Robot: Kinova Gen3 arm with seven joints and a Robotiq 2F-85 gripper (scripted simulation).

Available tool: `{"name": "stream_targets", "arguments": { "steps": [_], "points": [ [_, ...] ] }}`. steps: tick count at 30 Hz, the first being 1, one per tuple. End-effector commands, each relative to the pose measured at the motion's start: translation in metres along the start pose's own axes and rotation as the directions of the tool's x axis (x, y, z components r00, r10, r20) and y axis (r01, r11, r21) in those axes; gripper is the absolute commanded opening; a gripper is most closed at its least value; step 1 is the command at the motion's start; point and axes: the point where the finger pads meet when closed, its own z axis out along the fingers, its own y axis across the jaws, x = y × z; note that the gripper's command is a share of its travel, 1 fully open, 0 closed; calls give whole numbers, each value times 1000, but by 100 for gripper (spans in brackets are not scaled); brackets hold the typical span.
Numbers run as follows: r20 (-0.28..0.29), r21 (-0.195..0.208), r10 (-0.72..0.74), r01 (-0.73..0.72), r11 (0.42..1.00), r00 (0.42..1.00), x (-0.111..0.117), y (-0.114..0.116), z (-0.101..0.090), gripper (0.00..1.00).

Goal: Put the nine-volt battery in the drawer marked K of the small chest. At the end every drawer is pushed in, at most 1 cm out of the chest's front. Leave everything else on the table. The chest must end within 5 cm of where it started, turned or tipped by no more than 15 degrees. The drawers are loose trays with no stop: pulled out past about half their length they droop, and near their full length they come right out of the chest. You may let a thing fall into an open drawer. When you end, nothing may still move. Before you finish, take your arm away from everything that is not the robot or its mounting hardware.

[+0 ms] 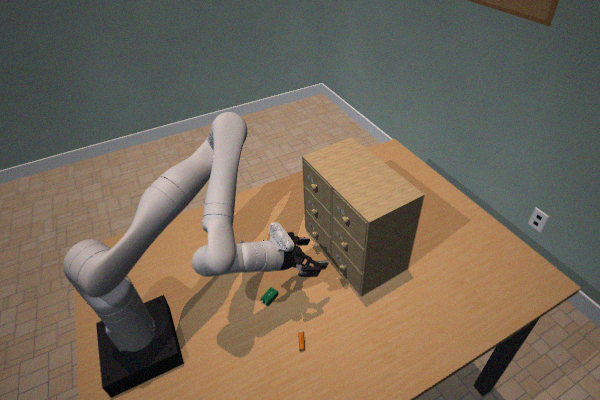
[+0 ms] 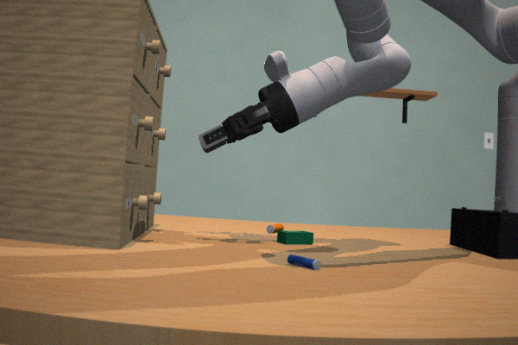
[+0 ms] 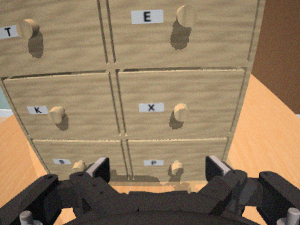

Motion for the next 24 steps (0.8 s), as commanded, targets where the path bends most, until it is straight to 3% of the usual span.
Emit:
{"name": "stream_targets", "arguments": {
  "steps": [1, 24],
  "points": [
    [-1, 0, 0, 0, 1000, 1000, 2, 0, 0, 100],
    [53, 0, 0, 0, 1000, 999, 4, 0, -7, 100]
  ]
}}
